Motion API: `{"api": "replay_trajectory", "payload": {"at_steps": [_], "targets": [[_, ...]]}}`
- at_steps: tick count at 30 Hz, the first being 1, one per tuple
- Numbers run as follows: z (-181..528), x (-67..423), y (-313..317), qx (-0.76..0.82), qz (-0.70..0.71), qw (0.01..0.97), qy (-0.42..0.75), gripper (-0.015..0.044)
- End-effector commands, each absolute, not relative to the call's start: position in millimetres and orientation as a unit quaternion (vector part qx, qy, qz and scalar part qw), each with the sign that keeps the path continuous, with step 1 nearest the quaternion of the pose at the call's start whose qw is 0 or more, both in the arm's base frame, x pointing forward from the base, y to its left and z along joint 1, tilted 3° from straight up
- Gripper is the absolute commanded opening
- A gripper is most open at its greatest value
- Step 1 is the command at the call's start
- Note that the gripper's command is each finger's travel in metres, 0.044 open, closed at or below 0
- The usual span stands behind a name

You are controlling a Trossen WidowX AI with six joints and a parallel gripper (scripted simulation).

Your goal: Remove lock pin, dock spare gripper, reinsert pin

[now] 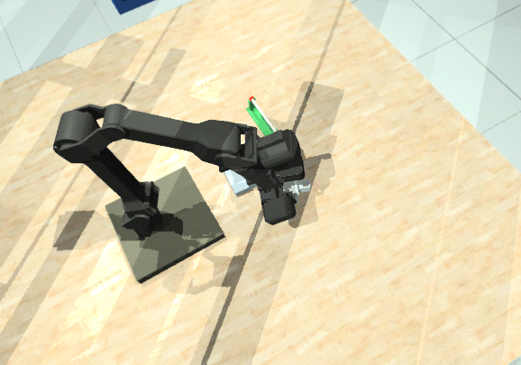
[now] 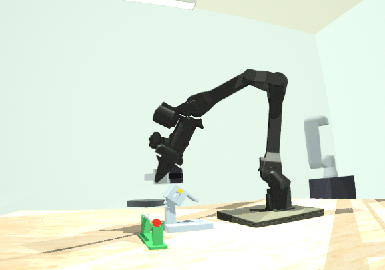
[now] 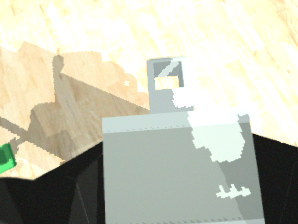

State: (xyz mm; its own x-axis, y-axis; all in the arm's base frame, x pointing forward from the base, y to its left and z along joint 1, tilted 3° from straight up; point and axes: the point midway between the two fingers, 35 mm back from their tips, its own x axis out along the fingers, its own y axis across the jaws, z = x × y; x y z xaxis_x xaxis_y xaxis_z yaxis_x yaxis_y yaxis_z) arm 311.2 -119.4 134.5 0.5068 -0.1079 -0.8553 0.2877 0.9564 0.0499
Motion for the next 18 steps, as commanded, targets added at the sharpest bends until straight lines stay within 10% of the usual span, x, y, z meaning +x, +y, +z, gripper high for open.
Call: {"api": "replay_trajectory", "payload": {"at_steps": [1,18], "targets": [[134.5,311.2,-119.4,0.093,-0.115,0.863,0.483,0.0000],[120.9,298.3,-105.0,0.147,-0.082,0.838,0.519,0.0000]]}}
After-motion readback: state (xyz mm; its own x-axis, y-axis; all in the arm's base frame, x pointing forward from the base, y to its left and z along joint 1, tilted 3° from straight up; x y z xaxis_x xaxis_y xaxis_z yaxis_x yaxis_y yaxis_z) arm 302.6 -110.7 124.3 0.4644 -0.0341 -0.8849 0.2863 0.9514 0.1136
